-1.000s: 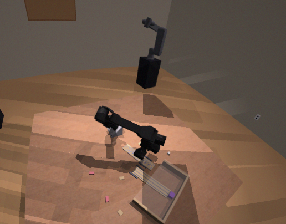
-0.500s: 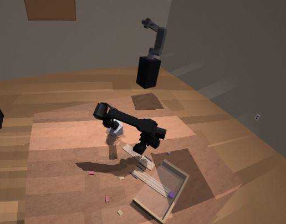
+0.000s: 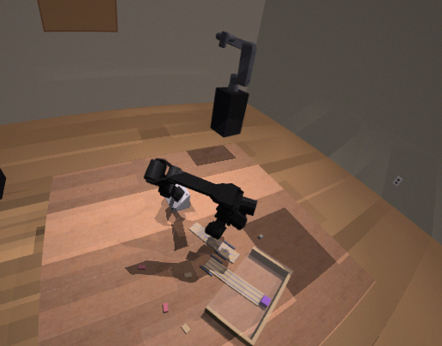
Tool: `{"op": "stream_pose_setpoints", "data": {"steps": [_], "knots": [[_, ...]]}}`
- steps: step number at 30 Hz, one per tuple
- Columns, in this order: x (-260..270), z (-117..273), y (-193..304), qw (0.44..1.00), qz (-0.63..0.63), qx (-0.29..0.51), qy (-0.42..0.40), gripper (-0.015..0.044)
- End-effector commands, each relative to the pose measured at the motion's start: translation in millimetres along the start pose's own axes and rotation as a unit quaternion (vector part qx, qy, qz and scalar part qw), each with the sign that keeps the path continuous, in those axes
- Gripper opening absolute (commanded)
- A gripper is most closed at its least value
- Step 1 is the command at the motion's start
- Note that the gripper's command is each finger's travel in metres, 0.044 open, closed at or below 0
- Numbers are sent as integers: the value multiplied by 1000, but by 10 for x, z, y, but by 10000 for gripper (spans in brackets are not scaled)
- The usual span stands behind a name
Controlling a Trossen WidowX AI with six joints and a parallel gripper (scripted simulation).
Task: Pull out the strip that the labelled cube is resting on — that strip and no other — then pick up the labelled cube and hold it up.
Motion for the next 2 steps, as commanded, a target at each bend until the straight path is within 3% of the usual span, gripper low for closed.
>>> {"op": "stream_pose_setpoints", "data": {"steps": [1,2], "knots": [[0,5,3,1000,-3,0,-2,0],[0,5,3,1000,-3,0,-2,0]]}}
Point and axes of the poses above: the point midway between the two fingers, 35 mm back from their tips, its own z axis back along the fingers, its own x axis across the jaws, y = z × x, the point moved 6 cm from there along z, back along the fingers, and after that the axes turned 15 degrees about z, right-handed, at the moved point
